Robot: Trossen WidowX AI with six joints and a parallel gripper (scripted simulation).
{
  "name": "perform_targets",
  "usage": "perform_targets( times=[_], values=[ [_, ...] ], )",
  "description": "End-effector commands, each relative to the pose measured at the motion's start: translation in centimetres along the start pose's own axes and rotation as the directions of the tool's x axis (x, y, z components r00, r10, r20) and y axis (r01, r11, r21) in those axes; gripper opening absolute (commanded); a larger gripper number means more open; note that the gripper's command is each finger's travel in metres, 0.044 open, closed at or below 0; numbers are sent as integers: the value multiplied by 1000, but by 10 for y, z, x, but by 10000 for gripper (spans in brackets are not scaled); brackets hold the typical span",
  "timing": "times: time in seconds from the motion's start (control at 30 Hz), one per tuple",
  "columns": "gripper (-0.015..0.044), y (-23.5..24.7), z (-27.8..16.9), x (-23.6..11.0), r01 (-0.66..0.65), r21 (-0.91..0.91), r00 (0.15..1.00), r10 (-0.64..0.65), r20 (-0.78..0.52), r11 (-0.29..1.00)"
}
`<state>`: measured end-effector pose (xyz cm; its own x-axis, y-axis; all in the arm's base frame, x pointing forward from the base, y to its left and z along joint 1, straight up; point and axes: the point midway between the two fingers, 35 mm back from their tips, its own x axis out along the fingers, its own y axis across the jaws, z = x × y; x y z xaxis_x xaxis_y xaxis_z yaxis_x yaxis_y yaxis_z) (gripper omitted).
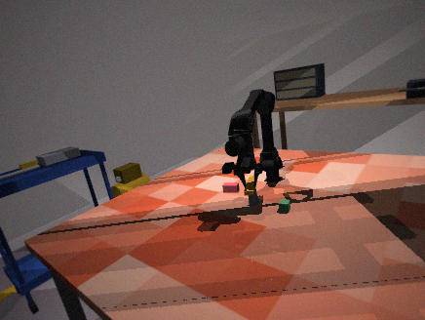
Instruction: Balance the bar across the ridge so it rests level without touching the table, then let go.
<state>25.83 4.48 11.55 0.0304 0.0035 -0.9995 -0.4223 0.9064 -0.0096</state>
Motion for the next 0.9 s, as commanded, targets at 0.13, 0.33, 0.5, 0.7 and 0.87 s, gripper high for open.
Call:
perform_targets(
  times=[0.13, 0.33, 0.5, 0.7, 0.87],
  values=[
    [0, 0, 0, 2, -3, 3, 1000, 3, -3, 1000],
    [0, 0, 0, 0, -3, 3, 1000, 3, -3, 1000],
    [0, 0, 0, 1, -3, 3, 1000, 3, -3, 1000],
    [0, 0, 0, 0, 0, 0, 1000, 0, 0, 1000],
    [0, 0, 0, 0, 0, 0, 1000, 0, 0, 1000]
  ],
)
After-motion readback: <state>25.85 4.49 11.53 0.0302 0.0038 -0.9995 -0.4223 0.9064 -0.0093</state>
